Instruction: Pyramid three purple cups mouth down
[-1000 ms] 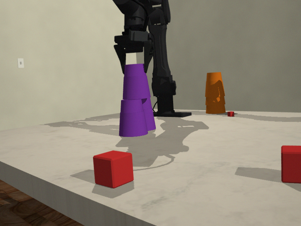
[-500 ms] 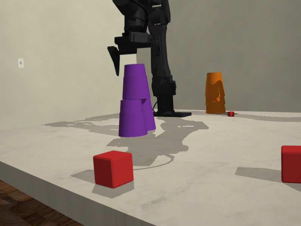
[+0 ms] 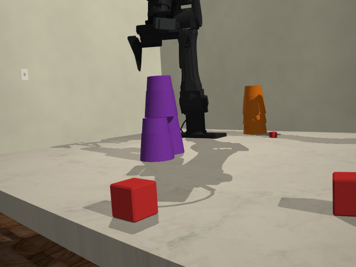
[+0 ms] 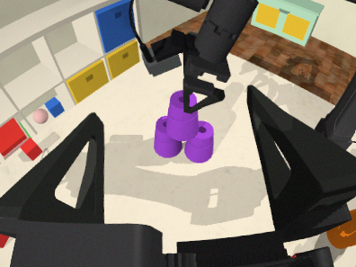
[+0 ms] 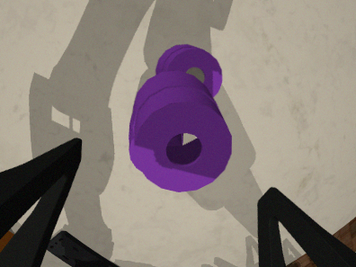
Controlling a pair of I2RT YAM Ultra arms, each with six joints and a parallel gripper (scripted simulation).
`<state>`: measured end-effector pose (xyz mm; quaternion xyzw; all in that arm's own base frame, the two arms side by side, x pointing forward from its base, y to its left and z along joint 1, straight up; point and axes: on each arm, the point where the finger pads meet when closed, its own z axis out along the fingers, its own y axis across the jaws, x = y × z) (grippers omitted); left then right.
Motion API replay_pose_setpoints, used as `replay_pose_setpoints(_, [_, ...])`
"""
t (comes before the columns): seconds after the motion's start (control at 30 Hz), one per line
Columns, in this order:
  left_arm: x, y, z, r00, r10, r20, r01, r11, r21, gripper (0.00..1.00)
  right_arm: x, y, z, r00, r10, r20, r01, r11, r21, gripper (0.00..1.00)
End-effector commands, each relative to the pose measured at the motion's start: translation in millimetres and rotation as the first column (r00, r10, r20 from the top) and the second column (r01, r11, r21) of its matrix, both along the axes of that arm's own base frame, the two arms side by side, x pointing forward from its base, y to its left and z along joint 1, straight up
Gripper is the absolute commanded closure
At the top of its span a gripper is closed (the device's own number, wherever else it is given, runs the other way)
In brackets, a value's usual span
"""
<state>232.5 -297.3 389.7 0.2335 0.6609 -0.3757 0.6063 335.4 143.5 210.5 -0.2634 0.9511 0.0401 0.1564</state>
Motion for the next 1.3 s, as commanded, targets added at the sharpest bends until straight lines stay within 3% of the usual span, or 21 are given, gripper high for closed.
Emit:
replay_pose_setpoints(0.0, [-4,3,1,1.000,0.001,0.008,-0.002,1.000,0.017,0.00,-3,-5,29,0.999,-0.023,0.037,0.022,0.999,0.030,0.00])
replay_pose_setpoints(0.13, [-2,5,0,1.000,0.007,0.012,-0.007,1.000,0.023,0.00,0,-4,28,0.997,-0.063,0.042,0.061,0.997,0.049,0.00])
replay_pose_setpoints(0.27, [22,25,6,0.995,0.088,0.042,-0.090,0.995,0.040,0.00,5,-4,35,0.973,-0.211,0.098,0.198,0.973,0.122,0.00])
replay_pose_setpoints(0.43, [80,87,9,0.952,0.296,0.083,-0.303,0.949,0.086,0.00,-3,-6,45,0.918,-0.373,0.134,0.337,0.913,0.230,0.00])
replay_pose_setpoints(0.63, [128,177,13,0.839,0.530,0.121,-0.542,0.831,0.123,0.00,-12,-9,49,0.882,-0.448,0.146,0.397,0.873,0.282,0.00])
replay_pose_setpoints(0.7, [128,177,13,0.839,0.530,0.121,-0.542,0.831,0.123,0.00,-12,-9,49,0.882,-0.448,0.146,0.397,0.873,0.282,0.00])
replay_pose_setpoints(0.9, [146,252,17,0.717,0.681,0.149,-0.697,0.702,0.145,0.00,-20,-8,47,0.892,-0.430,0.136,0.384,0.882,0.273,0.00])
replay_pose_setpoints(1.07, [150,289,20,0.649,0.744,0.161,-0.761,0.631,0.152,0.00,-19,-8,50,0.892,-0.430,0.142,0.381,0.881,0.279,0.00])
replay_pose_setpoints(1.27, [150,299,21,0.628,0.762,0.157,-0.778,0.611,0.147,0.00,-19,-8,50,0.892,-0.430,0.142,0.381,0.881,0.279,0.00])
